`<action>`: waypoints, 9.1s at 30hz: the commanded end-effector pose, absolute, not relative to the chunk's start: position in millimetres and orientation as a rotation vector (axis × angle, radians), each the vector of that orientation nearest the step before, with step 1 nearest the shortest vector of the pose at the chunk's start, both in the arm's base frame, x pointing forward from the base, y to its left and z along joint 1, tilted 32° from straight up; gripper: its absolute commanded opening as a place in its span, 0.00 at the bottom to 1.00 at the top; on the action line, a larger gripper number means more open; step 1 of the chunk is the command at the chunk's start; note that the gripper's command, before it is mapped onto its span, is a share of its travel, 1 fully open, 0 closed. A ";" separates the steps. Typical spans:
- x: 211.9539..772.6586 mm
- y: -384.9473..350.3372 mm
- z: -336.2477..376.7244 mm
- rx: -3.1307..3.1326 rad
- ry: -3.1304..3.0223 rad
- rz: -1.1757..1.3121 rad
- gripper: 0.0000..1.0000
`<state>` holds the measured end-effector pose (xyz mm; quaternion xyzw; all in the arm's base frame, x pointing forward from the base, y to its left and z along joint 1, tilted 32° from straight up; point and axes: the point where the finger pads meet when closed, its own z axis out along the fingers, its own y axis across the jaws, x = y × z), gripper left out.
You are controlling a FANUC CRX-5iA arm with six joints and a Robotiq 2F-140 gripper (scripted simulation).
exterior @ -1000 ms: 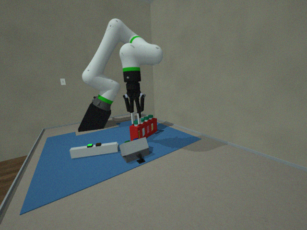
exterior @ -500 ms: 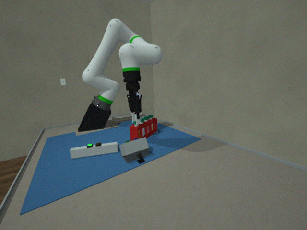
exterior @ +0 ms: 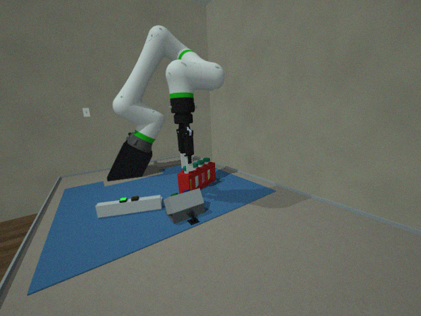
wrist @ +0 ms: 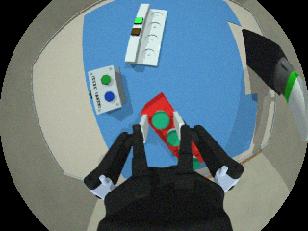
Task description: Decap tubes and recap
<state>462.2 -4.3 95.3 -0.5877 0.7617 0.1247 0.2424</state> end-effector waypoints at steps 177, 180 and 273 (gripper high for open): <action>413.6 129.9 158.1 -2.236 1.309 0.066 0.00; 413.6 129.9 158.1 -2.236 1.309 0.066 0.00; 435.9 18.7 155.3 -2.236 1.309 0.066 0.35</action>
